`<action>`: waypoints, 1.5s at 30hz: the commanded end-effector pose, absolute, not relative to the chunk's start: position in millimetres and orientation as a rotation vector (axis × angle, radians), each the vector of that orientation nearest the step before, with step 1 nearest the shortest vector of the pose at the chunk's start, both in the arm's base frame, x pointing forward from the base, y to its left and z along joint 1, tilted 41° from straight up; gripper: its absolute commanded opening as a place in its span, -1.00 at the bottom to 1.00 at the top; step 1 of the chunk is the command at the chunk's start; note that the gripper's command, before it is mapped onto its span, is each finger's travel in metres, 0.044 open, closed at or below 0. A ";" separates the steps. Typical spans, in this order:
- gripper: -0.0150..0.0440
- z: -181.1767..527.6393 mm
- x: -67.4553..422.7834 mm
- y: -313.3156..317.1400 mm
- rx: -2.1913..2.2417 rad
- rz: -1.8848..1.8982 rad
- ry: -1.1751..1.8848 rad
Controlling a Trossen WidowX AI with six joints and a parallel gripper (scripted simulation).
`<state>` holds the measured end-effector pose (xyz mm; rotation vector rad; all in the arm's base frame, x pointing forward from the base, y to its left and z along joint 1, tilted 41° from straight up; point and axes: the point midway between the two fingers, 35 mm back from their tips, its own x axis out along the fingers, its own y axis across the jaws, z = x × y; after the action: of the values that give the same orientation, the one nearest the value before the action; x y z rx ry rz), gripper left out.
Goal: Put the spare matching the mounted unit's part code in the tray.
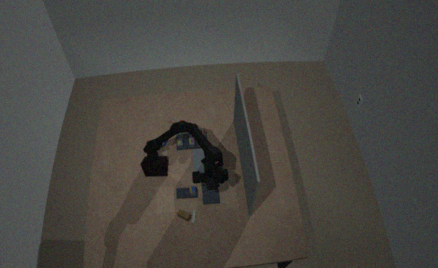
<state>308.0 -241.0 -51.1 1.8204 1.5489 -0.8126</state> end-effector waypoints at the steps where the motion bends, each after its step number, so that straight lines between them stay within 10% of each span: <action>1: -0.49 -54.9 309.5 -238.6 1.829 -0.814 1.546; 45: -0.49 -89.6 318.8 -213.3 1.829 -0.813 1.544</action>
<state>318.2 -215.2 -86.8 1.8201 1.5477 -0.8120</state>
